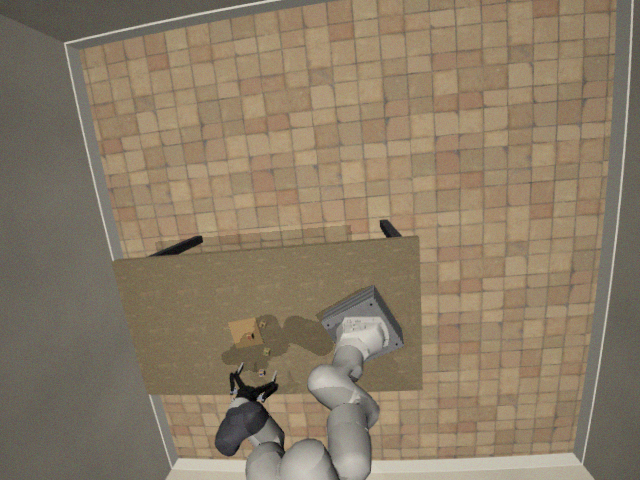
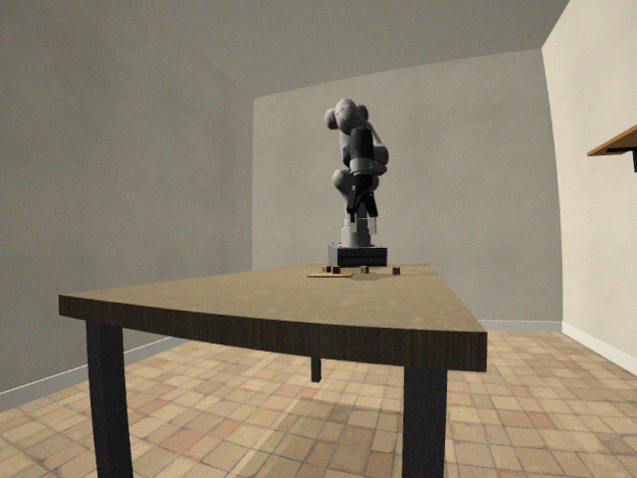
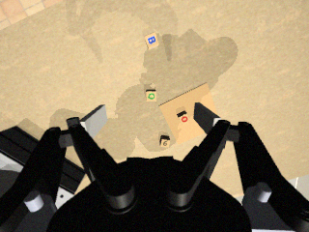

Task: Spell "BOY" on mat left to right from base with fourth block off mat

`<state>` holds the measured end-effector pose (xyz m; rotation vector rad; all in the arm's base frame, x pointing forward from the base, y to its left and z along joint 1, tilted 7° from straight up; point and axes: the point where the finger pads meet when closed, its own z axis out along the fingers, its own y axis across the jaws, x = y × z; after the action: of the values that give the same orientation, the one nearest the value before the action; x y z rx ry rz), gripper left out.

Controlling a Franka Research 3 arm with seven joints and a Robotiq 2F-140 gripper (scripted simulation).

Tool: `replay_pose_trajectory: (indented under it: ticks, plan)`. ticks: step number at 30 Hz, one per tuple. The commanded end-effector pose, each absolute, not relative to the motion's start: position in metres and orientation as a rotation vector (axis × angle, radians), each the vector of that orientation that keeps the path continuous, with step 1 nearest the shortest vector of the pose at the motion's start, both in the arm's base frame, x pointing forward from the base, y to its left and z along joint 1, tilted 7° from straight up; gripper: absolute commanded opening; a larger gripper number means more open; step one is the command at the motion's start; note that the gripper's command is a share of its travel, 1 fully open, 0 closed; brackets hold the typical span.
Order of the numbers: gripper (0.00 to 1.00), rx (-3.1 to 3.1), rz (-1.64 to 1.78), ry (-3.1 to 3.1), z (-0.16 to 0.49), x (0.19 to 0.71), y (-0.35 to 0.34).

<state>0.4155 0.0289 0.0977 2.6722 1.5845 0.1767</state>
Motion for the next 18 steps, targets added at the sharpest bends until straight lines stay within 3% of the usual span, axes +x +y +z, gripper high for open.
replay_pose_trajectory:
  ticks: [1, 18]
  plan:
    - [1.00, 2.682, 0.174, 1.571, 0.0977, 0.4155, 0.0282]
    - [1.00, 2.861, 0.188, 1.232, 0.0996, 0.4180, 0.0273]
